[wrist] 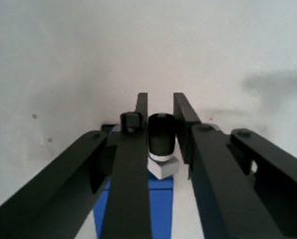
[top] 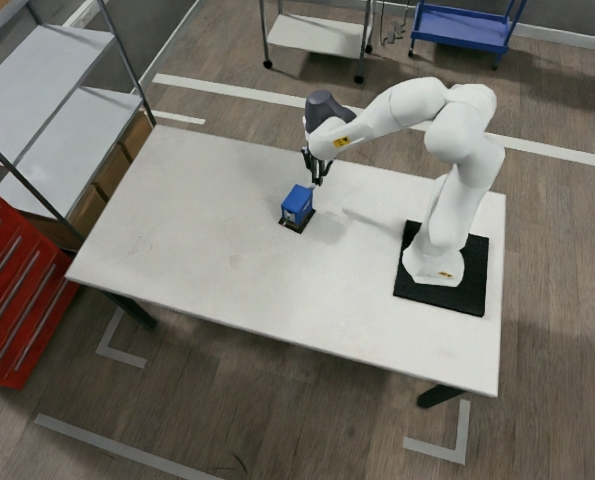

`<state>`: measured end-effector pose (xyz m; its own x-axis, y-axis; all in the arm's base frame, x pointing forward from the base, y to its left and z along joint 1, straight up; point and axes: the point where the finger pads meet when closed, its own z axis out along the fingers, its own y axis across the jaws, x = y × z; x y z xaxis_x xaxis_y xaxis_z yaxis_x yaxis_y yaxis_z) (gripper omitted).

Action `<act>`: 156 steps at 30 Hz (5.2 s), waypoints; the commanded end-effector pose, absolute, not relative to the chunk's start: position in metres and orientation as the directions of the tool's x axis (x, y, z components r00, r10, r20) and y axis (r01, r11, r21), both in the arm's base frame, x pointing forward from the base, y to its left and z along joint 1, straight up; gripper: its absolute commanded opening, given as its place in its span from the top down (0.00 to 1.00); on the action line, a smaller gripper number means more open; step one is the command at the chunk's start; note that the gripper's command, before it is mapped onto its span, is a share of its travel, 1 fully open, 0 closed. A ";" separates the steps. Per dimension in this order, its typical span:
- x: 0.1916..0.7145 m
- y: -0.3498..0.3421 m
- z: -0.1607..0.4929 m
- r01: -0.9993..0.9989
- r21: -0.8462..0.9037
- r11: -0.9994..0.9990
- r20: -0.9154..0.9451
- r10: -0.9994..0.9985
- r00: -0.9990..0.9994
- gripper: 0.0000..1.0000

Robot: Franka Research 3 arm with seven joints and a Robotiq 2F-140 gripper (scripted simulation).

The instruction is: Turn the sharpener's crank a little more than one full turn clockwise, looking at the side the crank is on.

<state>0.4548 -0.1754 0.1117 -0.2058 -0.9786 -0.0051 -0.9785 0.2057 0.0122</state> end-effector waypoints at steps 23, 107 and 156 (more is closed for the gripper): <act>0.464 -0.178 0.115 -0.978 0.003 0.208 -0.004 -0.978 -0.208 0.90; 0.469 -0.179 0.130 -0.978 0.003 0.208 -0.004 -0.978 -0.208 0.61; 0.469 -0.179 0.187 -0.978 0.003 0.208 -0.004 -0.978 -0.208 0.90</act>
<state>0.4691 -0.1792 0.1855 -0.2045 -0.9789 -0.0058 -0.9789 0.2045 0.0021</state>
